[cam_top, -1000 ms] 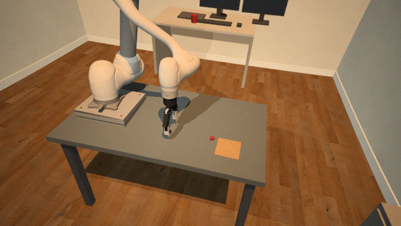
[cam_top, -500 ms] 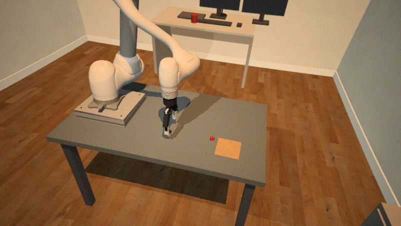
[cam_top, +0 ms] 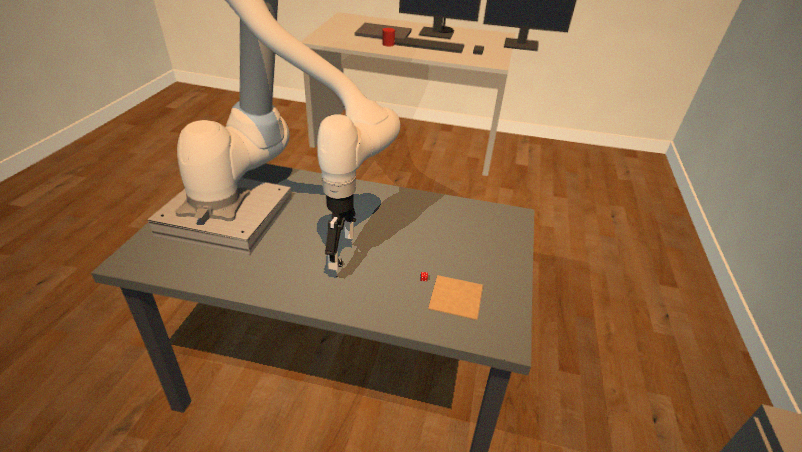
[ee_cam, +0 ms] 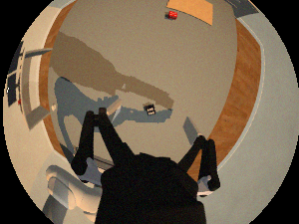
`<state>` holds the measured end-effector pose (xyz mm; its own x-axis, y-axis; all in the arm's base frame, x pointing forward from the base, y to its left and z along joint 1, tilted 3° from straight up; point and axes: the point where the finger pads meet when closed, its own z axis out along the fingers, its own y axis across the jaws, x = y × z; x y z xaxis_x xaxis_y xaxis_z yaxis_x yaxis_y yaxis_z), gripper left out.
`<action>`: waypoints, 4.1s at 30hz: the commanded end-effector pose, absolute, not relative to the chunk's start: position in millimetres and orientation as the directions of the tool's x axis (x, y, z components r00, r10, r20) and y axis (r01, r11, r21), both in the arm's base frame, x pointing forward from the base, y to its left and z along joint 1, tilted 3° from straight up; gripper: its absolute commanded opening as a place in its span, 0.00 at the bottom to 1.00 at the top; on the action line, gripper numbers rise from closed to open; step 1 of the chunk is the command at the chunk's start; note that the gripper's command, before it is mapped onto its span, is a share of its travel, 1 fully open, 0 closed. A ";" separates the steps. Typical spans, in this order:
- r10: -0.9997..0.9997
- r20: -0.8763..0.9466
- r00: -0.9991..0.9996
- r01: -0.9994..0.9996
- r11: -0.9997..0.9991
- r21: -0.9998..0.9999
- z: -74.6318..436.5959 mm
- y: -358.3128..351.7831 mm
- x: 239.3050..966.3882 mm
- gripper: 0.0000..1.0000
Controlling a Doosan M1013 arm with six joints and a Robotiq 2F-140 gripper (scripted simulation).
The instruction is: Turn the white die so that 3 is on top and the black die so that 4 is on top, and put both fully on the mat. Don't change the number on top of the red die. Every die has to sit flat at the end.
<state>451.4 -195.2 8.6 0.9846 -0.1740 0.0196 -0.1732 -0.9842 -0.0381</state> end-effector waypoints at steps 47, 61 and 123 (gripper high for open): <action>-0.172 0.018 0.985 -0.171 -0.984 -0.044 6.3 -191.4 449.9 1.00; -0.172 0.018 0.985 -0.171 -0.984 -0.044 6.6 -193.5 466.7 1.00; -0.172 0.018 0.985 -0.171 -0.984 -0.044 11.5 -224.8 716.7 1.00</action>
<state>714.4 -224.3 10.3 0.9850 -0.1719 0.0173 -0.1709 -0.9841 -0.0479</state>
